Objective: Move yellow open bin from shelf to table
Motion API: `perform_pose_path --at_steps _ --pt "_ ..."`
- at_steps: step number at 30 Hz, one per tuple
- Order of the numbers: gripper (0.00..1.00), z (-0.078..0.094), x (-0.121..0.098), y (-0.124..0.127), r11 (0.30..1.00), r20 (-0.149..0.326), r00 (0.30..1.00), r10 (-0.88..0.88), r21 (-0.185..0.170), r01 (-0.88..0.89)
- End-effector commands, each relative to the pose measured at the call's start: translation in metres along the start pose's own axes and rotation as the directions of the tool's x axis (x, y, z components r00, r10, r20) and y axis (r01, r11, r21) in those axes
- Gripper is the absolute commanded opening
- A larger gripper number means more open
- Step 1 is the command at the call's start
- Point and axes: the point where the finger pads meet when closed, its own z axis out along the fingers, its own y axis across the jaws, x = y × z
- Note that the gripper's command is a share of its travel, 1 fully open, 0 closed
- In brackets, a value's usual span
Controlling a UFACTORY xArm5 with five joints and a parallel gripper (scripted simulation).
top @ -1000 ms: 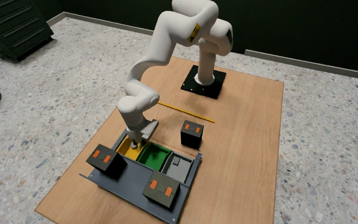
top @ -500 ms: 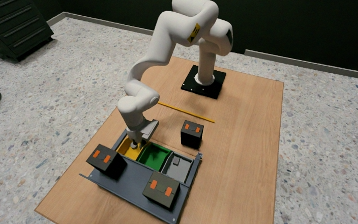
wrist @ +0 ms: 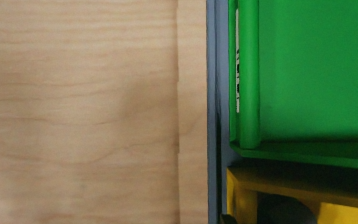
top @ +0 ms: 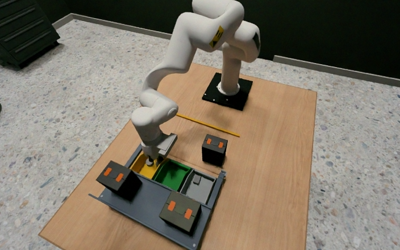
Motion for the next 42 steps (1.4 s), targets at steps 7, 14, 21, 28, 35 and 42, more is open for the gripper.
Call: perform_pose_path --at_steps 7,14,21,28,35,42 --pt "0.0 -0.0017 -0.0003 0.0013 1.0 0.001 1.0 0.0 -0.004 0.0" --pt "0.0 -0.0017 -0.0003 0.0013 1.0 0.001 1.0 0.0 -0.004 0.0" --pt "0.0 -0.0017 -0.0003 0.0013 1.0 0.001 1.0 0.0 -0.004 0.0" --pt "0.0 -0.0035 -0.0003 0.0013 1.0 -0.003 1.0 0.0 -0.005 0.0" --pt "0.0 -0.0068 -0.0003 0.0013 1.0 -0.003 1.0 0.0 -0.005 0.0" --pt "0.0 -0.0097 -0.0003 0.0013 1.0 -0.003 1.0 0.0 -0.005 0.0"
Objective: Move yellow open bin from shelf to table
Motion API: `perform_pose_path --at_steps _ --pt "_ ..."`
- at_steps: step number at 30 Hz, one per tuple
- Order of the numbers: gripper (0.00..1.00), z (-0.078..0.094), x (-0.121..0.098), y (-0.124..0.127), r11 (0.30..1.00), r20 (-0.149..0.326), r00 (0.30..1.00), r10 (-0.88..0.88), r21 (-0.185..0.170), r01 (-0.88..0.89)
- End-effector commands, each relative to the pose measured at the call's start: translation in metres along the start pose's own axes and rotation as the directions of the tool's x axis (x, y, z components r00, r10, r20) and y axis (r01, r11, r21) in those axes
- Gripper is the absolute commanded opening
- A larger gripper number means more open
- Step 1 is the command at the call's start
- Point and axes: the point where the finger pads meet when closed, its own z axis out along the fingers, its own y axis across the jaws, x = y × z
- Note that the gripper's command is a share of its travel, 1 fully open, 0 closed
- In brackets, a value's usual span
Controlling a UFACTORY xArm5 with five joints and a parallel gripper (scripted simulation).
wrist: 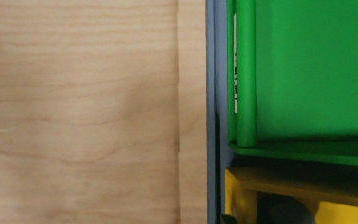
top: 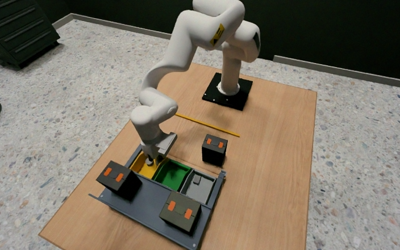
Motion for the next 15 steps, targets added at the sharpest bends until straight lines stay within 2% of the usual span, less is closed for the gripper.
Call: perform_pose_path --at_steps 1,15 --pt "0.0 -0.0037 -0.0004 0.0015 1.0 -0.002 1.0 0.0 -0.006 0.0" --pt "0.0 -0.0098 -0.0004 0.0016 1.0 -0.002 1.0 0.0 -0.006 0.0"
